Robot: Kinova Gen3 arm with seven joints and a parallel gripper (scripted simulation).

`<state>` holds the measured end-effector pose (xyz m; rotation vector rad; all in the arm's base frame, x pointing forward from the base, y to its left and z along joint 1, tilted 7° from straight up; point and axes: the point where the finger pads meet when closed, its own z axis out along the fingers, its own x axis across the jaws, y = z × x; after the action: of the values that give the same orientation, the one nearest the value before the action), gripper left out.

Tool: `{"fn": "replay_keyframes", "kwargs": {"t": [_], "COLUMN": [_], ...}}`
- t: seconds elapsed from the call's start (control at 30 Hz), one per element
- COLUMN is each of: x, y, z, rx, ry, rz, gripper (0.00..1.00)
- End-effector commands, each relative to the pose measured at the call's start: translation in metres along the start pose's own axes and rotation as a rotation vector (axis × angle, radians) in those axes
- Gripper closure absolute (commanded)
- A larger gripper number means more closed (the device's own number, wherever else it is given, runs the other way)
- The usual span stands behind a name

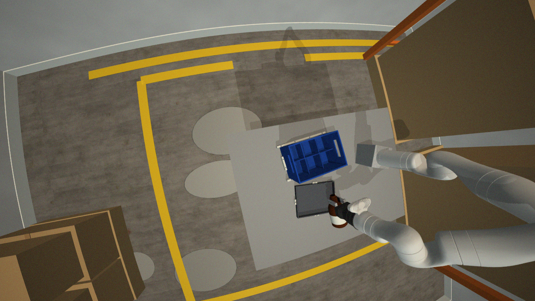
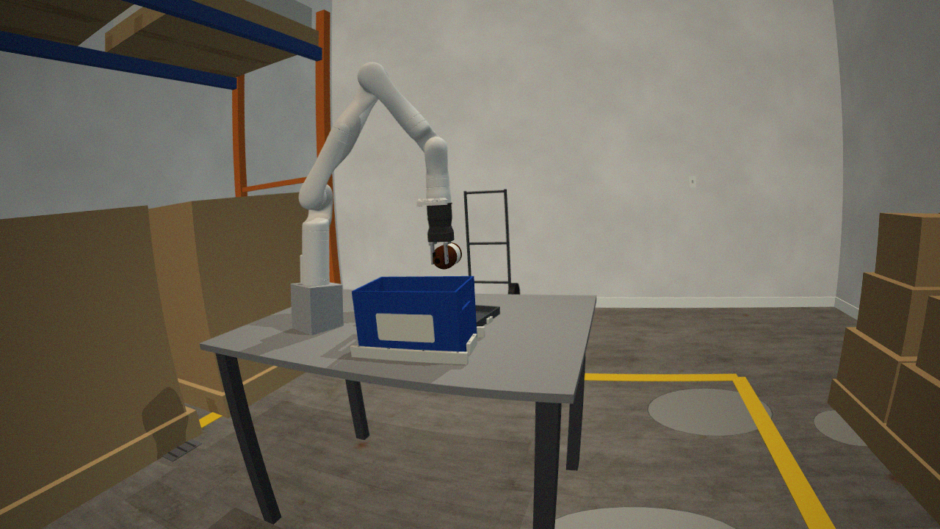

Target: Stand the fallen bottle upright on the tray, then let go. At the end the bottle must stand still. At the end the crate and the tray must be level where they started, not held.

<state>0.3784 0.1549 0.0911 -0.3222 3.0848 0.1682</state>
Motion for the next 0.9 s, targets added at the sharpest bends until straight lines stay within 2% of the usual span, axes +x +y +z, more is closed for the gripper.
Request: {"fn": "replay_keyframes", "kwargs": {"t": [0.0, 0.3, 0.87], "x": [-0.0006, -0.0005, -0.0005], "y": [0.0001, 0.0, 0.0], "z": [-0.0007, -0.0006, -0.0006], "rx": [0.0, 0.0, 0.0], "ry": [-0.002, -0.002, -0.002], "rz": [0.0, -0.023, -0.23], "gripper": [1.0, 1.0, 1.0]}}
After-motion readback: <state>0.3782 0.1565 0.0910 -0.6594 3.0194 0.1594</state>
